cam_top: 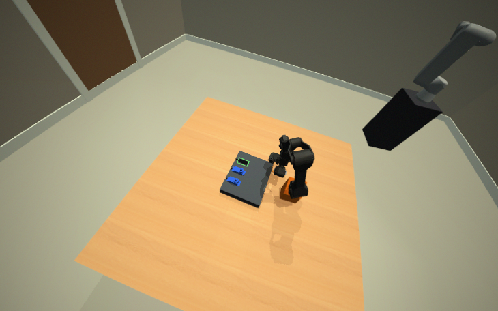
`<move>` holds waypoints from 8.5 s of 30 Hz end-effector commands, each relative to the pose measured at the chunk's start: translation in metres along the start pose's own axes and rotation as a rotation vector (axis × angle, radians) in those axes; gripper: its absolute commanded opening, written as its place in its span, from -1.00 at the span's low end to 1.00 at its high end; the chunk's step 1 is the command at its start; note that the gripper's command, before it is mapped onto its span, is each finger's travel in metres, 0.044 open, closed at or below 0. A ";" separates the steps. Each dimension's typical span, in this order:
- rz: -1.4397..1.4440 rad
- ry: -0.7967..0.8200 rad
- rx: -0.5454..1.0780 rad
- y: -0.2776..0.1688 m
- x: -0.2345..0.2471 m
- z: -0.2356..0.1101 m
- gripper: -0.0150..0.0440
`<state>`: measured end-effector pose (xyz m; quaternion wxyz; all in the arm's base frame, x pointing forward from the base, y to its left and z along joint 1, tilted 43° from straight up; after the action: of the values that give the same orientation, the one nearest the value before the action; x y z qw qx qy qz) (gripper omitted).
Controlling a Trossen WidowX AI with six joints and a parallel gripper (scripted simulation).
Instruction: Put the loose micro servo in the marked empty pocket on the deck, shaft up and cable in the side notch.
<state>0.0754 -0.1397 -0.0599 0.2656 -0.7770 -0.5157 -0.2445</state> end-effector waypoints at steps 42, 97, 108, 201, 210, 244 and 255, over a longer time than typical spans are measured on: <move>0.002 0.000 -0.004 0.049 0.011 -0.078 -0.49; -0.004 0.005 -0.009 0.194 0.076 -0.079 -0.49; -0.008 0.006 -0.010 0.230 0.082 -0.080 -0.49; -0.009 0.007 -0.010 0.232 0.083 -0.033 0.14; -0.005 0.005 -0.018 0.218 0.079 -0.054 0.41; 0.003 0.001 -0.020 0.123 0.064 -0.160 1.00; 0.003 0.001 -0.020 0.123 0.064 -0.160 1.00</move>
<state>0.1957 -0.2436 0.0803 0.2580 -0.7811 -0.5105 -0.2505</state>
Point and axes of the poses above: the point midway between the two fingers, 35 mm back from their tips, its own z axis out along the fingers, its own x axis across the jaws, y = z × x, the point moved 8 cm from there along -z, back along the fingers, and after that the axes turned 9 degrees about z, right-handed, at the moved point
